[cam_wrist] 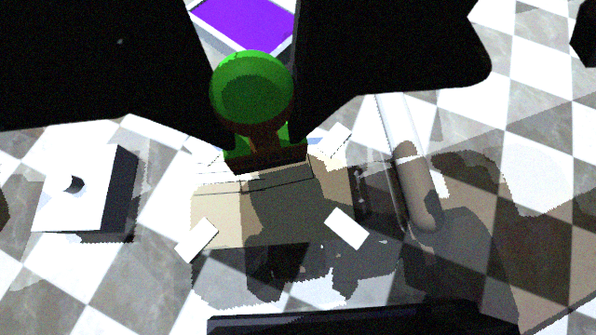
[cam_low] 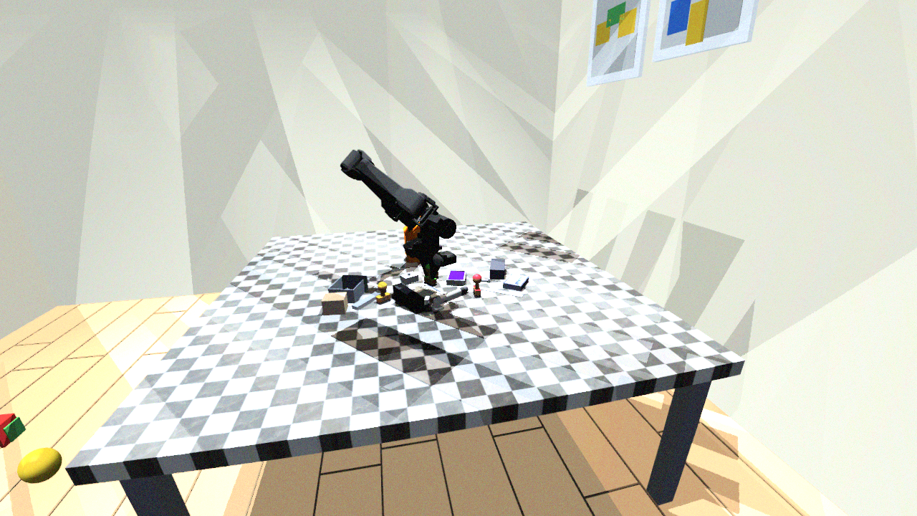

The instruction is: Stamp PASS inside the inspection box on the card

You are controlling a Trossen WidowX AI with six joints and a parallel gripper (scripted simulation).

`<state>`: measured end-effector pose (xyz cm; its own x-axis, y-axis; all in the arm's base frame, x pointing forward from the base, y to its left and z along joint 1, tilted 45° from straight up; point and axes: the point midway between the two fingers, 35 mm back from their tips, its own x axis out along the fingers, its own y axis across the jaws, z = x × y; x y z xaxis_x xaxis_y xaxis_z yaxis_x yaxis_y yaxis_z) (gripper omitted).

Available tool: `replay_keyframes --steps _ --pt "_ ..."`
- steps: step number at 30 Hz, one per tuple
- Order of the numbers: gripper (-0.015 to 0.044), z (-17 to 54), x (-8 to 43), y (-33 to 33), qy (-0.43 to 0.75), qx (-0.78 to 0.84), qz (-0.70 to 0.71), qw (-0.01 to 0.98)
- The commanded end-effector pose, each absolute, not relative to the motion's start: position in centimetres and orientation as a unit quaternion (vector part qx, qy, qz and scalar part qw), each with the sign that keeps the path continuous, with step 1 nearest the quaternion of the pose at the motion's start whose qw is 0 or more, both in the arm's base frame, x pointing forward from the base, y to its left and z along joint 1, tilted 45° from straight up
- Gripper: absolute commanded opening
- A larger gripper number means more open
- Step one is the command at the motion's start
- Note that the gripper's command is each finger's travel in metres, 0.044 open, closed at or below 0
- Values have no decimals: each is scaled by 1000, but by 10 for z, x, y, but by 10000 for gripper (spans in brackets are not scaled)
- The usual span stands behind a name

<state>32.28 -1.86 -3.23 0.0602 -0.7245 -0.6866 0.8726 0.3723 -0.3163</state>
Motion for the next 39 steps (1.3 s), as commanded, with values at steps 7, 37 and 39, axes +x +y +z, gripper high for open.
replay_keyframes --steps 7,37,39 --pt "0 -18 324 -5 403 98 -551 724" --pt "0 25 310 -3 405 99 -550 724" --pt "0 31 306 -9 405 99 -550 724"
